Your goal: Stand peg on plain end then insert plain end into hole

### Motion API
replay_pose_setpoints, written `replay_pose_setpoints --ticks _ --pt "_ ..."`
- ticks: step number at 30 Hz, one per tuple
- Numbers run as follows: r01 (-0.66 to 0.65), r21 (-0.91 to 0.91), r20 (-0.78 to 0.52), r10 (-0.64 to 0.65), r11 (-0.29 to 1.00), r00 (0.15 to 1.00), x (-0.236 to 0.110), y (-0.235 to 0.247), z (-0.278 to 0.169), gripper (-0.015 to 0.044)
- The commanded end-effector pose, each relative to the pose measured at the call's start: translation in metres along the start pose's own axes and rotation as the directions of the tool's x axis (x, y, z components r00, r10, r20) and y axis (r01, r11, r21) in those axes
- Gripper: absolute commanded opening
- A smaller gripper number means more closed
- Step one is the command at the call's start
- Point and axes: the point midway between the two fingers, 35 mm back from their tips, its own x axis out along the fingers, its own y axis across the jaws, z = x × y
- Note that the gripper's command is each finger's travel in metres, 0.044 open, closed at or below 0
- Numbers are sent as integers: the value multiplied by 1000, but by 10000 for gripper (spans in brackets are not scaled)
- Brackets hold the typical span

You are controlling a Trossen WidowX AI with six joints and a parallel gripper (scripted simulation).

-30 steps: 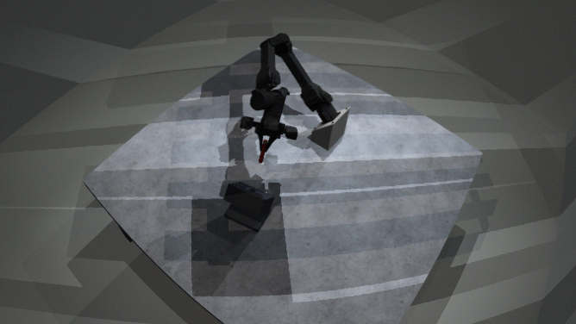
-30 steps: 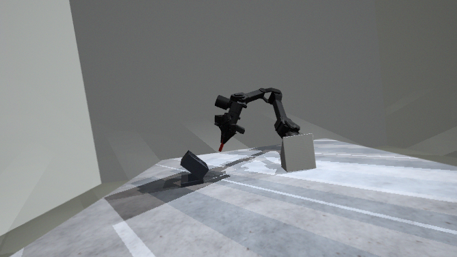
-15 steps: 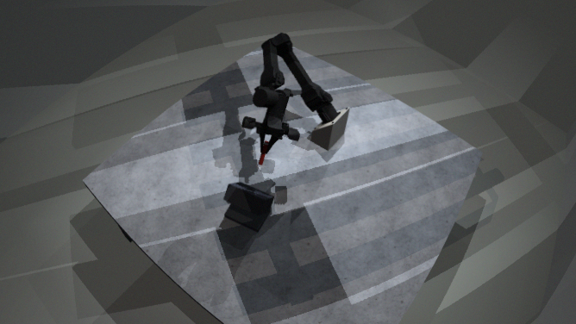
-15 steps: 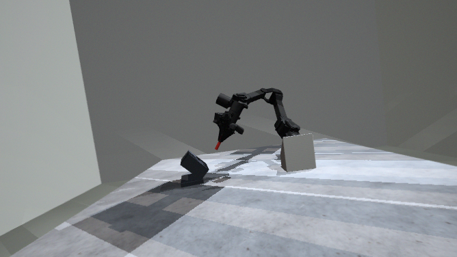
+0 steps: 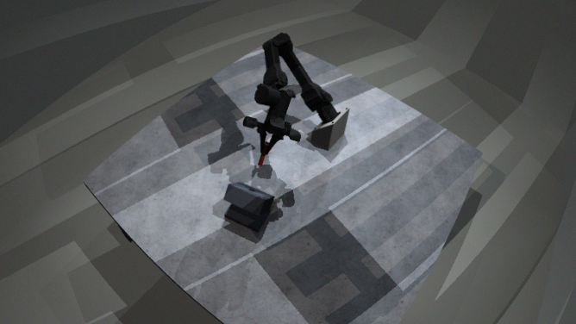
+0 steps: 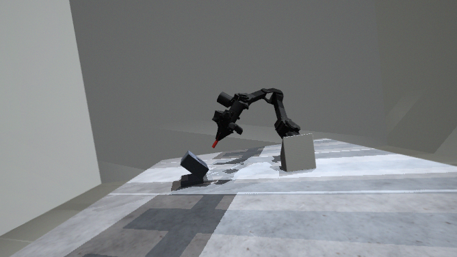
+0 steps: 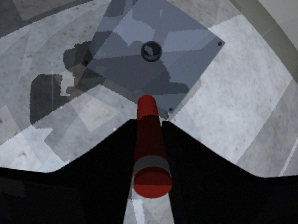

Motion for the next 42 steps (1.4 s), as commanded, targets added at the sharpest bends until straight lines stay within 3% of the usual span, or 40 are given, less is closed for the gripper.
replay_pose_setpoints --ticks 1,42 --pt "-2 -12 10 2 1000 1000 4 3 2 0" --pt "56 -44 92 -52 997 994 48 0 21 0"
